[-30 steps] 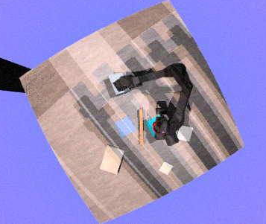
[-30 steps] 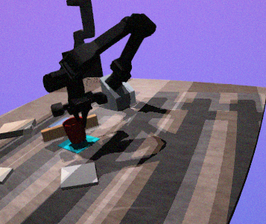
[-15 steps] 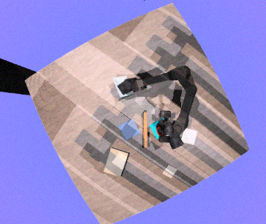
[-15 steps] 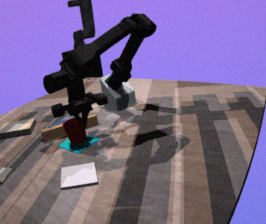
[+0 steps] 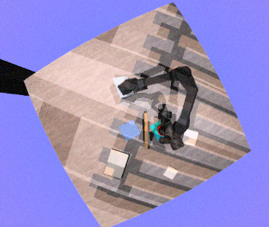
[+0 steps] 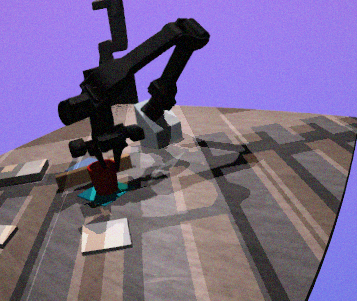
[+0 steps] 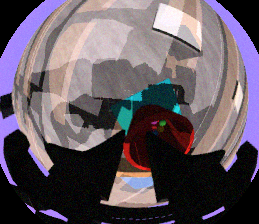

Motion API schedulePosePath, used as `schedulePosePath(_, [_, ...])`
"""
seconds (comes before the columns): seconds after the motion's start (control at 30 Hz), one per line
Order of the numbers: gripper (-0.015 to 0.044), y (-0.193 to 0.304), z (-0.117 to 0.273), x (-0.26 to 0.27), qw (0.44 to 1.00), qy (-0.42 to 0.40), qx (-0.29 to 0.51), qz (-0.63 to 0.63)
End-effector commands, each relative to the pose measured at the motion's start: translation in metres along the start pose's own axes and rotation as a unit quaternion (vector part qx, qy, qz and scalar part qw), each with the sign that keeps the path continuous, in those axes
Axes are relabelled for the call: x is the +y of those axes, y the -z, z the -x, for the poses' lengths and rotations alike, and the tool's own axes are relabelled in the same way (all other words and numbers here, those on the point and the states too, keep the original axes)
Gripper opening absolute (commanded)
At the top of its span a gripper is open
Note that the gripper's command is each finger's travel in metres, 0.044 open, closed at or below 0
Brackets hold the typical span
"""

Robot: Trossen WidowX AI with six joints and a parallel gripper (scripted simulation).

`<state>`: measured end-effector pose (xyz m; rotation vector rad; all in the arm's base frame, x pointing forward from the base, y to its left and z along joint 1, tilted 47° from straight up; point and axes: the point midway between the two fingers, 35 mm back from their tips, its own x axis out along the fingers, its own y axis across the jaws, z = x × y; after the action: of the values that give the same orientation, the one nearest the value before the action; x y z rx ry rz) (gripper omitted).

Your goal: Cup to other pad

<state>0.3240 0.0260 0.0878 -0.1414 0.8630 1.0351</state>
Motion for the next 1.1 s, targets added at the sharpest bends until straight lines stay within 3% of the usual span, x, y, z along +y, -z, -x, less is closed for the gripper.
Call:
schedulePosePath(0.0, [0.0128,0.0,0.003,0.0,1.0,0.0,0.0,0.002])
schedulePosePath(1.07, [0.0128,0.002,0.047,-0.002,1.0,-0.002,0.0,-0.002])
